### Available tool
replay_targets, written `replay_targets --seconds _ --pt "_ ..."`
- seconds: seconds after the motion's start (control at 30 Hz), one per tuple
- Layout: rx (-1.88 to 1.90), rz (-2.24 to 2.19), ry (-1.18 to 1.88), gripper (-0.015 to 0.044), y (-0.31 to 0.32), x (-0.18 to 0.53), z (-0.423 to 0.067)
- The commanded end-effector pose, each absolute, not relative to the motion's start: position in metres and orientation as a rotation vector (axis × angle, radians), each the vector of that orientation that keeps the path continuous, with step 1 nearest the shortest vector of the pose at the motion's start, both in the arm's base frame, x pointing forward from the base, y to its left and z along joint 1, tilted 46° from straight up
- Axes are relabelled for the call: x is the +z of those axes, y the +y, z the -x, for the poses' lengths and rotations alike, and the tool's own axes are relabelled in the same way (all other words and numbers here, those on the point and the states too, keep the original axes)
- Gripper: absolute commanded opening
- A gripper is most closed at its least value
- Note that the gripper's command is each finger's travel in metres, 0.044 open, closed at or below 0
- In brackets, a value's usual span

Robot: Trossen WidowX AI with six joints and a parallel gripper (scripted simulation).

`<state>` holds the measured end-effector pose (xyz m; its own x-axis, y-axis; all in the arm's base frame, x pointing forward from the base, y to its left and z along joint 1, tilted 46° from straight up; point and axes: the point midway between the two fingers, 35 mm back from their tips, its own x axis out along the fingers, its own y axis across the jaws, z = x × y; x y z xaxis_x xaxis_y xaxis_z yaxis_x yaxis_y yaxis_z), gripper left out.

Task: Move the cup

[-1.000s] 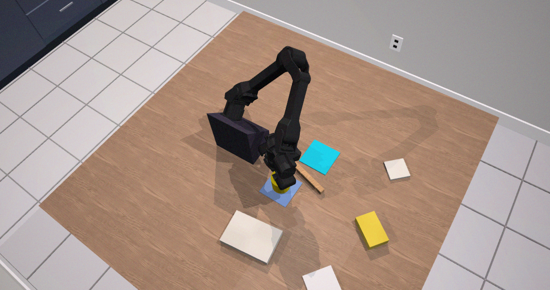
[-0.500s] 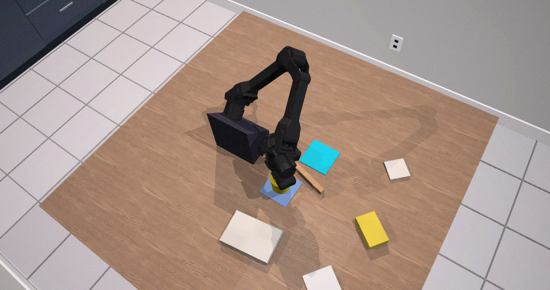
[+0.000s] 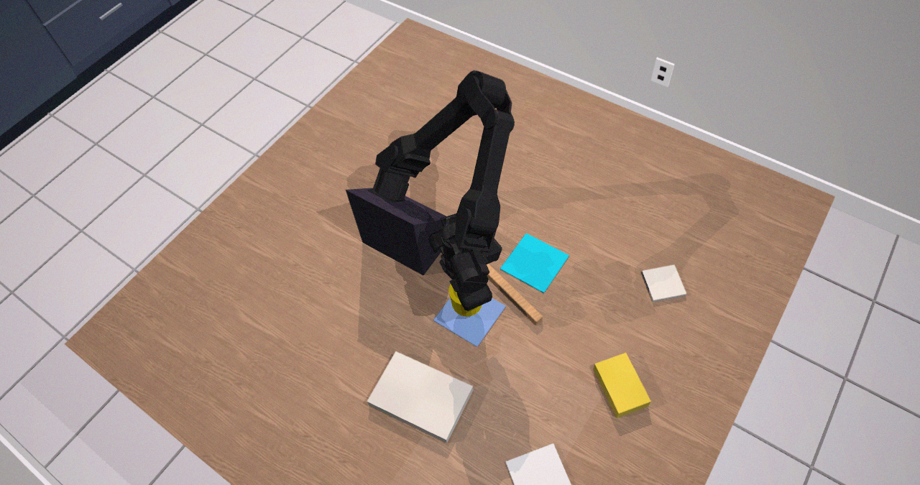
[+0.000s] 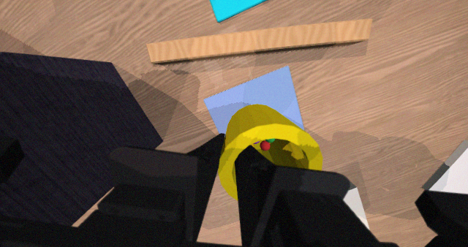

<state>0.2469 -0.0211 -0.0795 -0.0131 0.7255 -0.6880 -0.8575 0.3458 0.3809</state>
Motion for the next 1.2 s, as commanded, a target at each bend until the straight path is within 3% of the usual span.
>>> replay_targets --seconds 0.0,1.17 --pt "1.253 0.188 0.953 0.0000 -0.033 -0.069 -0.248" --pt "1.254 0.182 0.954 0.0000 -0.015 -0.048 -0.253"
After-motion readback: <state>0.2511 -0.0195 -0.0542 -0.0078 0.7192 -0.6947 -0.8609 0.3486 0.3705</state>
